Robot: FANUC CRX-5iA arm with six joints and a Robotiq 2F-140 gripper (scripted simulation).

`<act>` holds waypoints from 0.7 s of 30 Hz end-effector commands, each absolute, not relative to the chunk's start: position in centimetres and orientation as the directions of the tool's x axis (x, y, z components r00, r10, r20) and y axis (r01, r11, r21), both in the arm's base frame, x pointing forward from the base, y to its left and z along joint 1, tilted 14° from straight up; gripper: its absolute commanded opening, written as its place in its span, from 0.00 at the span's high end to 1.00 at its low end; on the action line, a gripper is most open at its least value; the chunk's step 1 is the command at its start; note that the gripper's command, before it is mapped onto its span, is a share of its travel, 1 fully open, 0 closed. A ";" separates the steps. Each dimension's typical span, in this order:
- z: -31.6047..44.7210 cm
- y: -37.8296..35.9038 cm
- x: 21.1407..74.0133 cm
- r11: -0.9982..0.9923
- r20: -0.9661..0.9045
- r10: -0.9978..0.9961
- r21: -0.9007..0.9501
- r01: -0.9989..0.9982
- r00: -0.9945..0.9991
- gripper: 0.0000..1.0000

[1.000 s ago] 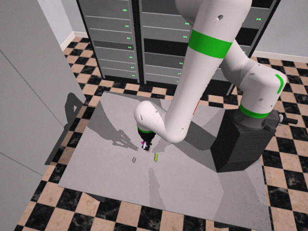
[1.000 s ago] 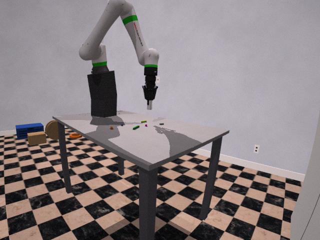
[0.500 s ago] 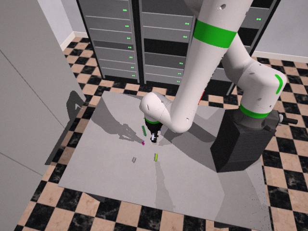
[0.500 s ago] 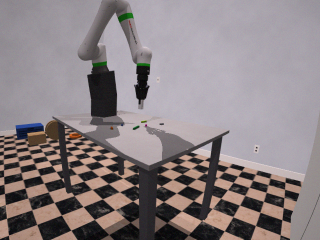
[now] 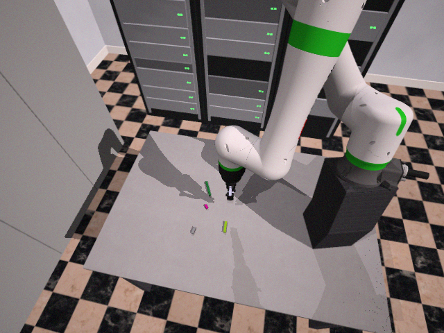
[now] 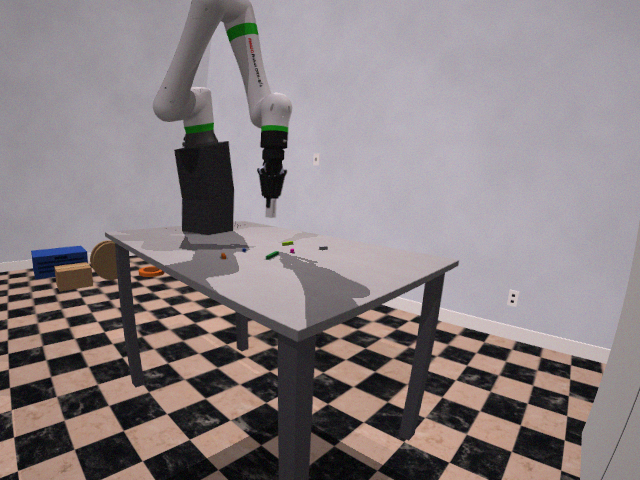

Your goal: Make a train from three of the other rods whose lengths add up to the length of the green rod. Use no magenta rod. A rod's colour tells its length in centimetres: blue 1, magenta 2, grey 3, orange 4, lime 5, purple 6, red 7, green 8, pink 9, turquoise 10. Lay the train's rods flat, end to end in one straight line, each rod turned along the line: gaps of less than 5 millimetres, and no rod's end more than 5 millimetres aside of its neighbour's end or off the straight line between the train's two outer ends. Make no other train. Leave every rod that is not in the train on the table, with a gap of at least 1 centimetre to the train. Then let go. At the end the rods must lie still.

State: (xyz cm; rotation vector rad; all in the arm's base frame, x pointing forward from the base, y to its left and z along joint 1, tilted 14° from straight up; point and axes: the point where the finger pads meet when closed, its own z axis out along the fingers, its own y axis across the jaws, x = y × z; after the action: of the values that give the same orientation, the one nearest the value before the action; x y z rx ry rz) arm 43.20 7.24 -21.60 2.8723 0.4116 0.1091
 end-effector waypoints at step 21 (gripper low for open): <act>-26.8 6.0 43.8 -0.932 0.042 0.286 0.245 0.267 0.957 0.97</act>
State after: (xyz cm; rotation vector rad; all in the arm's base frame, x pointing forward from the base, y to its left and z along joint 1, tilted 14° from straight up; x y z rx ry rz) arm 43.50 6.33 -25.46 2.8743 0.4103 0.0834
